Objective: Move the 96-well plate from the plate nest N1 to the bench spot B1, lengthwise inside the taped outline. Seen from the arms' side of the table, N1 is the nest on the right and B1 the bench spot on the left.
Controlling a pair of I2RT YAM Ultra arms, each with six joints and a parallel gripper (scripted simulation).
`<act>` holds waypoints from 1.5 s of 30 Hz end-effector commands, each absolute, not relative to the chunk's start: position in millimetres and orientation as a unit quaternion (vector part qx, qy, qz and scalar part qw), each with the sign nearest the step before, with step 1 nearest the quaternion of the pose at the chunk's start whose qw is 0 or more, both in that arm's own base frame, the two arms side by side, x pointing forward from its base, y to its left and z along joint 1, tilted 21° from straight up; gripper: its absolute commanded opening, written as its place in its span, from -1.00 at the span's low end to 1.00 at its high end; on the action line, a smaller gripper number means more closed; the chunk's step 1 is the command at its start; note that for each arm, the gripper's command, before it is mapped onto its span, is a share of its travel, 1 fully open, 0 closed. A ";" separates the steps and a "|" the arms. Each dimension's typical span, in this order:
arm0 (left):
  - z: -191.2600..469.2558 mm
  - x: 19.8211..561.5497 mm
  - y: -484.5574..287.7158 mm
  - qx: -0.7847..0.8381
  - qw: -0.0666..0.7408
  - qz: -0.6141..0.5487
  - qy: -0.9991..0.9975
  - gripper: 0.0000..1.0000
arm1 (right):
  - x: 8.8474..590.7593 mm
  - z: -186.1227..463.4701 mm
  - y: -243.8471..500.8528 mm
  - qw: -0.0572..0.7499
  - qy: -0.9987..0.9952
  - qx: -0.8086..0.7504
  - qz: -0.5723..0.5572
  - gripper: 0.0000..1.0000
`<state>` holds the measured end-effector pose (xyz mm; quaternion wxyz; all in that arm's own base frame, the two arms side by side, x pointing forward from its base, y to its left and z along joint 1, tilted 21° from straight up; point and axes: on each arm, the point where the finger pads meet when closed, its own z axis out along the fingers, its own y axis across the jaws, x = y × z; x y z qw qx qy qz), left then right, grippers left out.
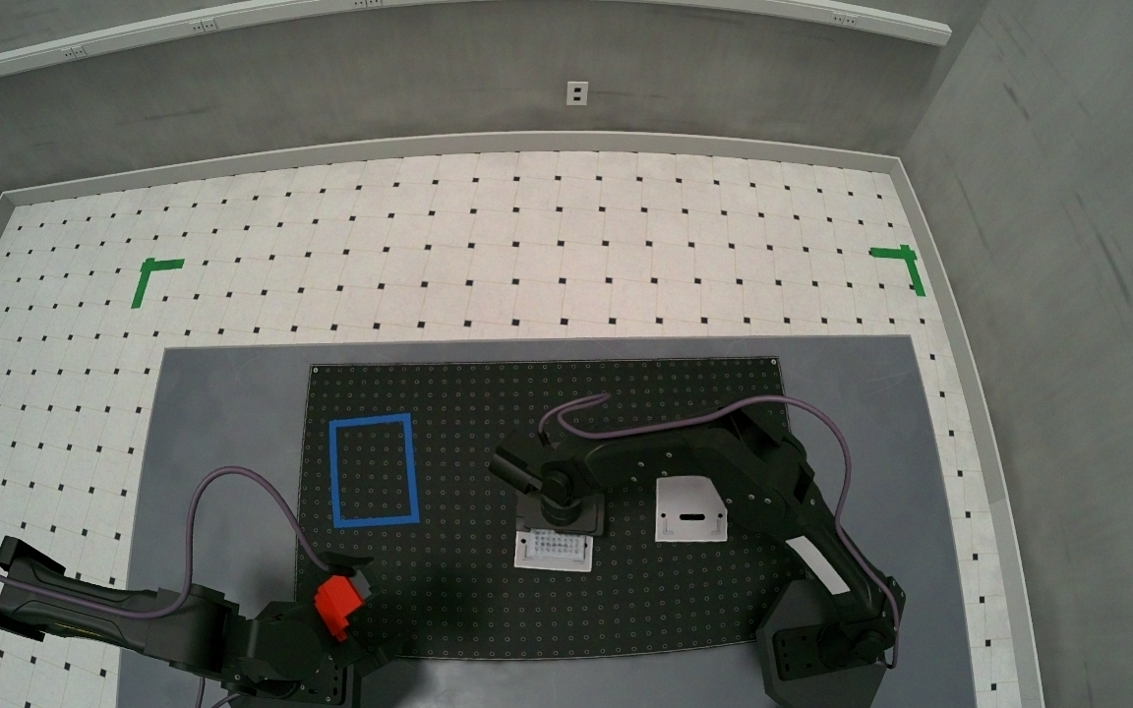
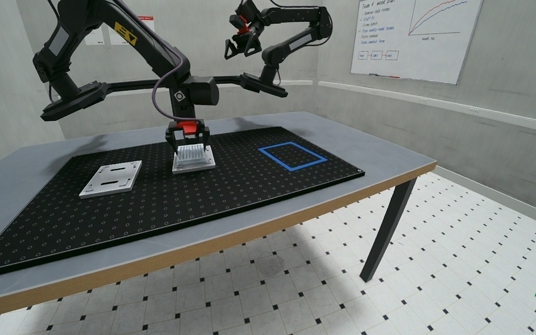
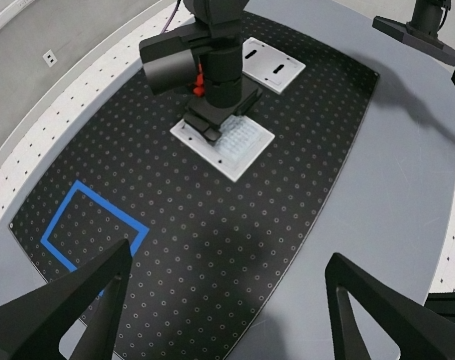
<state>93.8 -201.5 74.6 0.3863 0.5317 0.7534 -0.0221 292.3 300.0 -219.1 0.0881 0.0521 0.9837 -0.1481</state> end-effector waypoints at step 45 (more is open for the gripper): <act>89.6 93.4 -207.4 0.523 0.400 -0.035 0.752 1.00 | 295.6 -213.4 313.2 0.093 0.986 0.051 -0.125 0.59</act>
